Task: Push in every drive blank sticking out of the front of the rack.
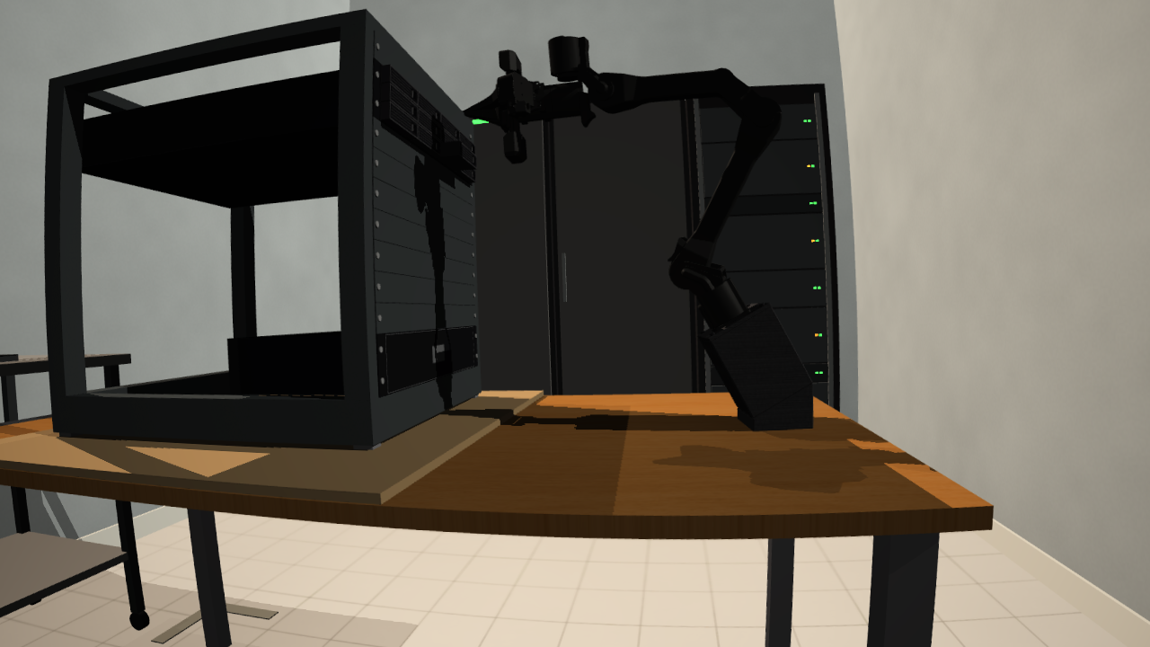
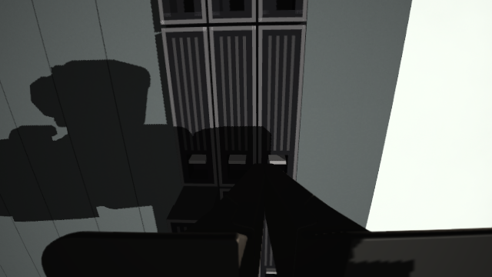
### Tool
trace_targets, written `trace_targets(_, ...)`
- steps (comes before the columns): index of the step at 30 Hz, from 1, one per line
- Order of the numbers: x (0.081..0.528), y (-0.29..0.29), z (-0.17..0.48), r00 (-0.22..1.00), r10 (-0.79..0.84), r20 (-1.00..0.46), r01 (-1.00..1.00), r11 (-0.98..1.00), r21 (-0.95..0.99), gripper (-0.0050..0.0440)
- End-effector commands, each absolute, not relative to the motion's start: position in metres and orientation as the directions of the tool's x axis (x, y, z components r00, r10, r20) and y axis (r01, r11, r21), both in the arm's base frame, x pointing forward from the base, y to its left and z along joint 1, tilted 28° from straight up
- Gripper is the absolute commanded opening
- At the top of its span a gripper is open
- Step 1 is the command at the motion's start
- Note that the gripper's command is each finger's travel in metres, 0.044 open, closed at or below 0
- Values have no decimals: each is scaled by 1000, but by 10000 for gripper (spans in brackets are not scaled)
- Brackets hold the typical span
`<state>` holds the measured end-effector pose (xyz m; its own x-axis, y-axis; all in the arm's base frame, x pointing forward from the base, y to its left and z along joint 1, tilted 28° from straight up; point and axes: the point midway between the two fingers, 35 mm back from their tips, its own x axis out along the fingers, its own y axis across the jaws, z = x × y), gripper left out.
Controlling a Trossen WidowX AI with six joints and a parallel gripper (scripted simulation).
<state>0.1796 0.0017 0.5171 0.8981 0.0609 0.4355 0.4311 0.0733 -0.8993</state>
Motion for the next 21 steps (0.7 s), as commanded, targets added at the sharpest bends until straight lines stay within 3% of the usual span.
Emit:
trace_targets(1, 169, 3, 528, 882, 64, 468, 463, 71, -883, -50)
trace_targets(21, 184, 4, 536, 882, 64, 468, 463, 71, -883, -50)
